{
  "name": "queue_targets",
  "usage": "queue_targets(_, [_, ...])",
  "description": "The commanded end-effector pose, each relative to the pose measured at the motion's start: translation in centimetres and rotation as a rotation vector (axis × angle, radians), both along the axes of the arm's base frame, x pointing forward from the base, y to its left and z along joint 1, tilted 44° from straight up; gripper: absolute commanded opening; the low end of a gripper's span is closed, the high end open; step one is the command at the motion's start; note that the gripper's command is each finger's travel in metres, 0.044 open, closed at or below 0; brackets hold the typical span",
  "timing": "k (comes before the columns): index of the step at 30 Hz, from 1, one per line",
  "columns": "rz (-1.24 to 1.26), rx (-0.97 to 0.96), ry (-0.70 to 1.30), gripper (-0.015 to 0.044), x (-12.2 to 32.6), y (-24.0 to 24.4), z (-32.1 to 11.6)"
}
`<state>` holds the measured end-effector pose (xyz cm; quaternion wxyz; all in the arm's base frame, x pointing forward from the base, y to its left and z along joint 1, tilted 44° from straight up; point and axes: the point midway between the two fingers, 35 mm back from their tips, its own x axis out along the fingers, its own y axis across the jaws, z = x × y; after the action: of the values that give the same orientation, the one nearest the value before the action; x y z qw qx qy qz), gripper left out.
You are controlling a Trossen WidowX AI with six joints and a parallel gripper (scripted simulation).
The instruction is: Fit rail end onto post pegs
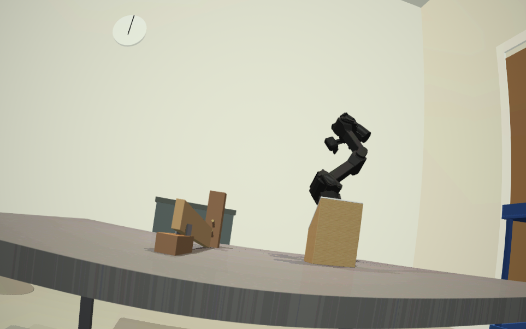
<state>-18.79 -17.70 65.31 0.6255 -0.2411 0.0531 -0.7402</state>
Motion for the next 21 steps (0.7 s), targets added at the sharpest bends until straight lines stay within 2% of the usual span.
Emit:
queue_targets(1, [-0.003, -0.003, 0.002, 0.0426, 0.1, 0.1, 0.1])
queue_targets(4, [-0.048, -0.053, 0.030, 0.0440, 2.2, 1.3, 1.5])
queue_targets(12, [-0.003, -0.170, 0.233, 0.0440, 12.8, 3.4, 4.9])
queue_targets(21, [0.072, -0.308, 0.441, 0.0440, 23.9, 5.9, 5.9])
